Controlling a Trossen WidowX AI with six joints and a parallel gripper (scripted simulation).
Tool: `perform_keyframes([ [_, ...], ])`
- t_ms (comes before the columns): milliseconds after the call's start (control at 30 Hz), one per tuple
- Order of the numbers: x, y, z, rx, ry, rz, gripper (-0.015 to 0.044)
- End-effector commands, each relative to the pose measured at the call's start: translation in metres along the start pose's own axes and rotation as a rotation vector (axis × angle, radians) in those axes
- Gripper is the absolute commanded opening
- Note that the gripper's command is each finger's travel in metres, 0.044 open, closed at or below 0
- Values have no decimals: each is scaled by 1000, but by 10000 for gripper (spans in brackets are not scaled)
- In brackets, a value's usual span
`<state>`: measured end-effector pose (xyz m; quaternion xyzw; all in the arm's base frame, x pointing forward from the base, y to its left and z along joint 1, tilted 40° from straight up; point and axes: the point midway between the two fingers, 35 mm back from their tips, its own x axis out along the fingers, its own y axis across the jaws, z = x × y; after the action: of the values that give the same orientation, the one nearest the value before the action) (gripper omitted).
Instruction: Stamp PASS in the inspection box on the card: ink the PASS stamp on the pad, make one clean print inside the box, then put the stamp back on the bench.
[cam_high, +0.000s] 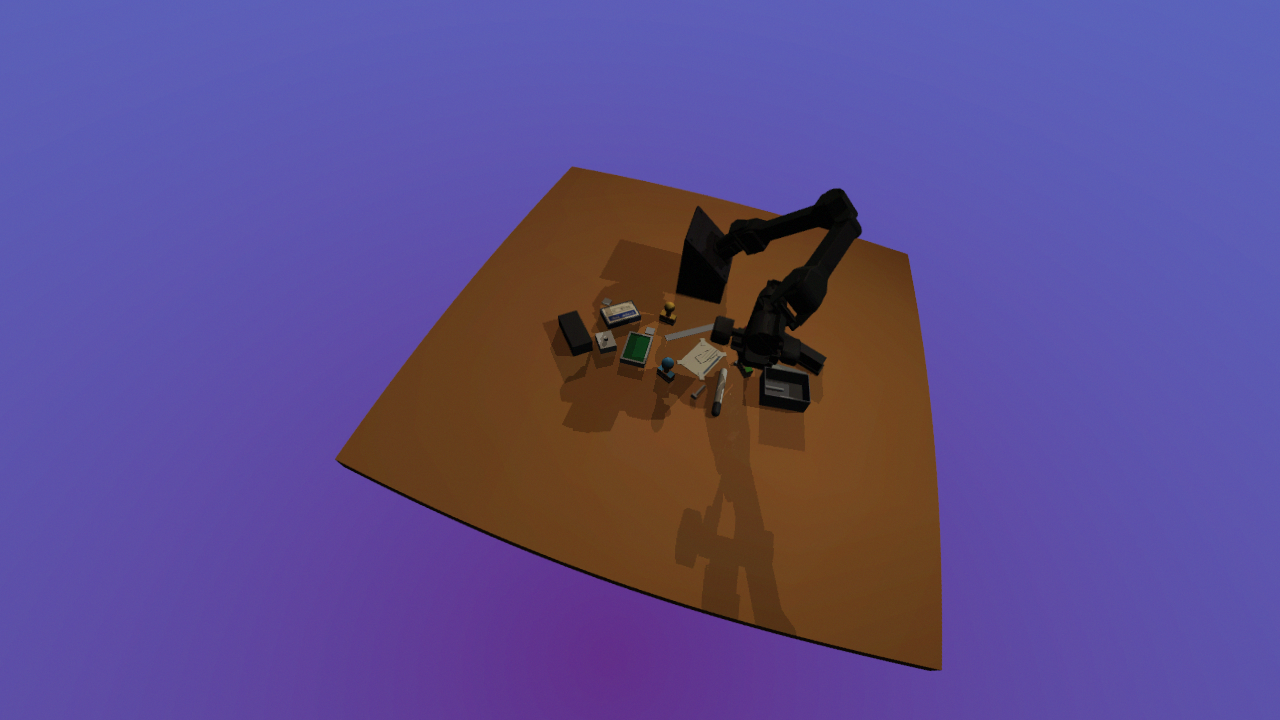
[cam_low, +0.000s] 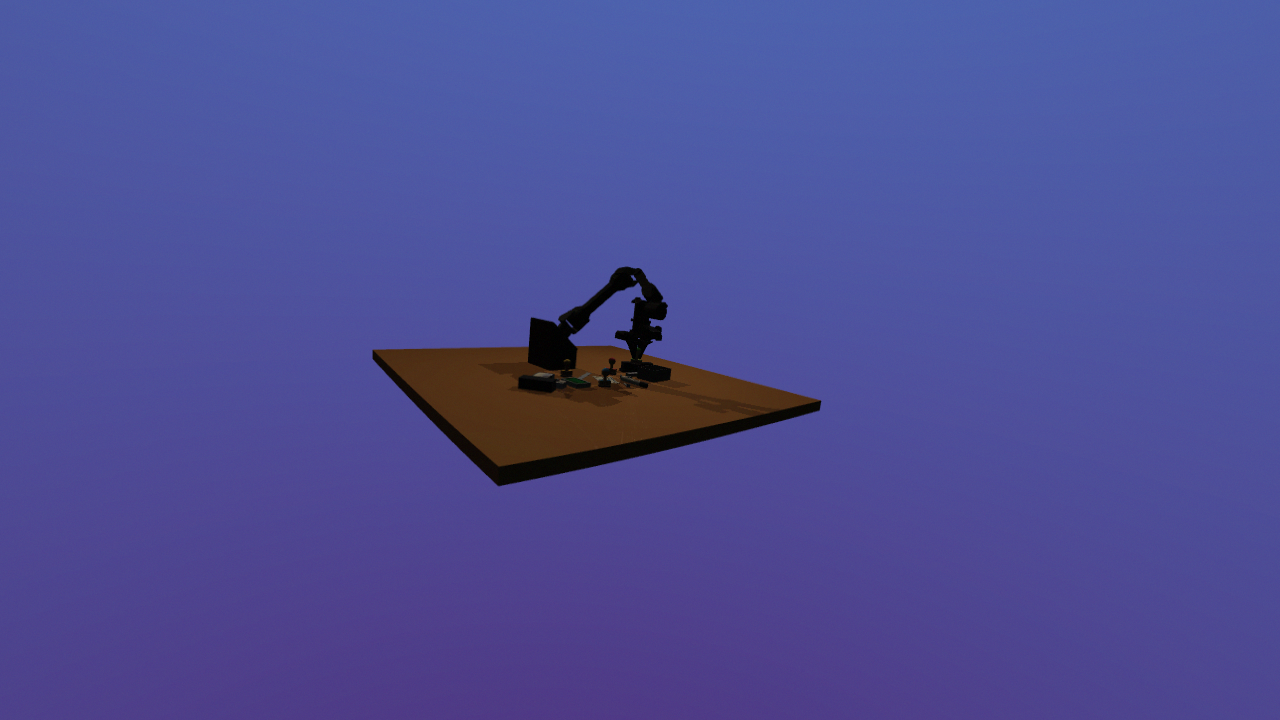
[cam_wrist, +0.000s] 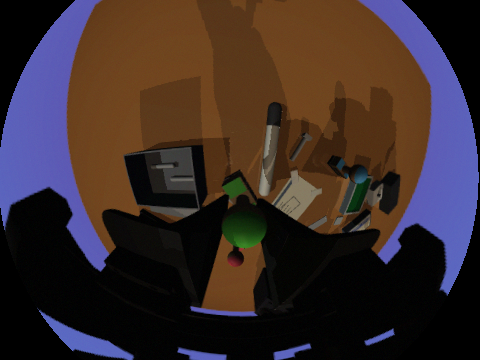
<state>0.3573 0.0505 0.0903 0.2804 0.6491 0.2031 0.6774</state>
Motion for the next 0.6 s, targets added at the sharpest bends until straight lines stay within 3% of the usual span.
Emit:
perform_keyframes([
  [0, -3, 1, 1, -5, -4, 4, 0],
  [367, -8, -1, 1, -5, -4, 4, 0],
  [567, -10, -43, 12, -3, -9, -14, 0],
])
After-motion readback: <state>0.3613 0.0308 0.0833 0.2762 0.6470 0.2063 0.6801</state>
